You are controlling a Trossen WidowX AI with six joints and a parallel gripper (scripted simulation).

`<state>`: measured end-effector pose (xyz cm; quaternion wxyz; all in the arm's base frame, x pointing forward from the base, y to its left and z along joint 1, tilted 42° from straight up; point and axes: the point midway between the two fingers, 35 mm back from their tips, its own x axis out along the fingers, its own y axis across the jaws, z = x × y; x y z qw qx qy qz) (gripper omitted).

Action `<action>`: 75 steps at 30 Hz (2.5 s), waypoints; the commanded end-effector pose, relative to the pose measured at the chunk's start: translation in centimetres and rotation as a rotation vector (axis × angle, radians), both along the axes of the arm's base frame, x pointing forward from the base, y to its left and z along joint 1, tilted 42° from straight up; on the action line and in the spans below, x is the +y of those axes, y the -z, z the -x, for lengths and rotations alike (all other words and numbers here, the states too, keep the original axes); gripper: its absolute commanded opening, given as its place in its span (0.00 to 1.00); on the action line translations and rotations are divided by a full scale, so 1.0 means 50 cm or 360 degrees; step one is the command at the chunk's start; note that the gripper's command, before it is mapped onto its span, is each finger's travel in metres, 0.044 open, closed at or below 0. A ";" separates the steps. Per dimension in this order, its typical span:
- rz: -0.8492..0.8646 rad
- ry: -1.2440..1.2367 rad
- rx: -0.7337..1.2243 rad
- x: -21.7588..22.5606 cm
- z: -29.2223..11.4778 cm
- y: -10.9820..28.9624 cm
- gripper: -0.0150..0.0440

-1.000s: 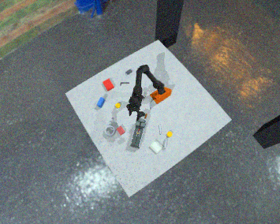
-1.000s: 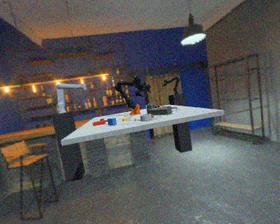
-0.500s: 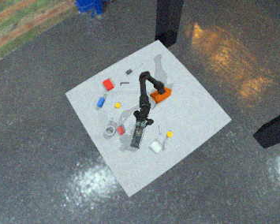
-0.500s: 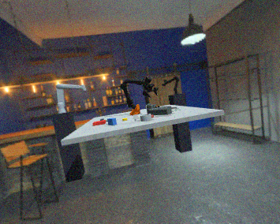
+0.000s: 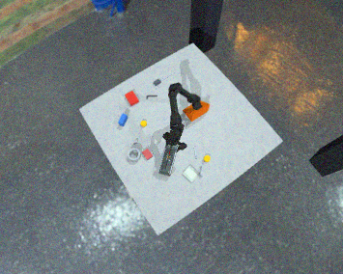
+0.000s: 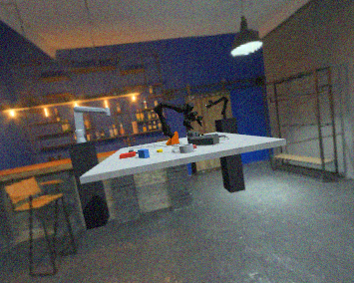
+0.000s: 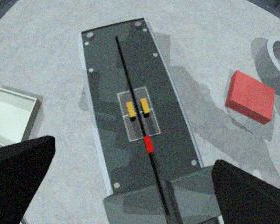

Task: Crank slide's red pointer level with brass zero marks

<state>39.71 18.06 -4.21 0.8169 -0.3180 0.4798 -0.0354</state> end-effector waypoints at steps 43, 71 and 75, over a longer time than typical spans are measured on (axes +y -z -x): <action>0.0019 -0.0441 0.0156 0.001 0.135 -0.144 1.00; 0.0030 -0.0648 0.0201 -0.121 0.204 -0.055 1.00; 0.0037 -0.0654 0.0202 -0.140 0.208 -0.037 1.00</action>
